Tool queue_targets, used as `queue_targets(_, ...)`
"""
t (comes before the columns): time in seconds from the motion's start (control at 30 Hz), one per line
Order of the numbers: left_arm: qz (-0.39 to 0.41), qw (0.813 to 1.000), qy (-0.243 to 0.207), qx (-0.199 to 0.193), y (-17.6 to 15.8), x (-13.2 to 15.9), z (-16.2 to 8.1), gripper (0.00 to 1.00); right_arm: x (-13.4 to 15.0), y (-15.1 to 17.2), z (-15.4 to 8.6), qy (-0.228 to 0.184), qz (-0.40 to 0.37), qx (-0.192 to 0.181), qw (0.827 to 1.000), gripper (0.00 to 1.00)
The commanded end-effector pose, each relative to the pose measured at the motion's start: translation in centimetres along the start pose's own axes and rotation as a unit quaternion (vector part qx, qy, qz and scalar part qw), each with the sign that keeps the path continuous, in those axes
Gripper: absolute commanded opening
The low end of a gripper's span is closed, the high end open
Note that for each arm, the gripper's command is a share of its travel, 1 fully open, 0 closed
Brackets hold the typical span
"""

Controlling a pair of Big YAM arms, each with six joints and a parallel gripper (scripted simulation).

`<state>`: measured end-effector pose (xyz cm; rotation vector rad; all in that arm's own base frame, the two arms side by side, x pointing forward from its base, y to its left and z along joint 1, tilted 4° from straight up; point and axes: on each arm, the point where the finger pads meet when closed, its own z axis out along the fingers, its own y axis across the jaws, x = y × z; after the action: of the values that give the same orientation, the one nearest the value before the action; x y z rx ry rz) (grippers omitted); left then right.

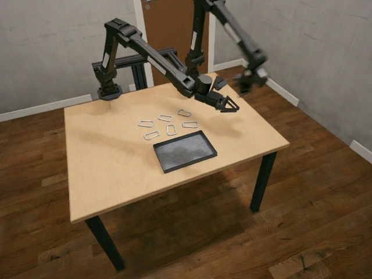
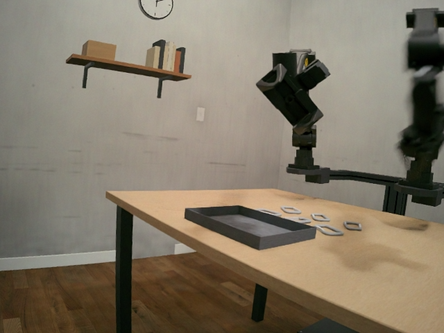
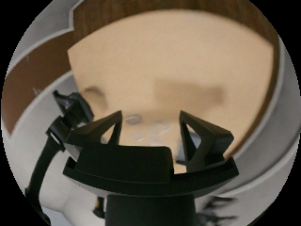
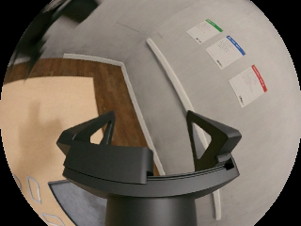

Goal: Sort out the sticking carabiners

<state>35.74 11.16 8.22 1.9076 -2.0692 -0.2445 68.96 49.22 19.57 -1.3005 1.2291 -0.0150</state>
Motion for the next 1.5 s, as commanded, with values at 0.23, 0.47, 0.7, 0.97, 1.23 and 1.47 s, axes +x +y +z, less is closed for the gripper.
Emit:
queue_targets(0.23, 0.163, 0.986, -0.032, 0.026, 3.6, 12.8, 11.3, 0.79, -2.0, 0.2, -1.3, -0.003, 0.025, -0.009, 1.000, 1.00)
queue_targets(0.47, 0.249, 0.964, -0.078, 0.057, 5.6, 18.8, 19.5, 0.79, -8.1, 1.7, -8.5, 0.011, 0.133, -0.045, 0.990, 1.00)
queue_targets(0.7, 0.289, 0.949, -0.099, 0.083, 6.5, 20.5, 21.9, 0.79, -12.3, 4.3, -16.6, 0.036, 0.185, -0.070, 0.980, 1.00)
queue_targets(0.97, 0.336, 0.926, -0.124, 0.121, 7.7, 22.0, 24.2, 0.79, -16.0, 8.8, -32.0, 0.066, 0.258, -0.088, 0.960, 1.00)
queue_targets(1.23, 0.360, 0.912, -0.136, 0.141, 8.4, 22.5, 25.2, 0.79, -14.9, 14.1, -43.4, 0.077, 0.296, -0.101, 0.947, 1.00)
queue_targets(1.47, 0.374, 0.904, -0.141, 0.155, 8.5, 23.0, 25.4, 0.79, -7.8, 24.1, -52.6, 0.111, 0.321, -0.140, 0.930, 1.00)
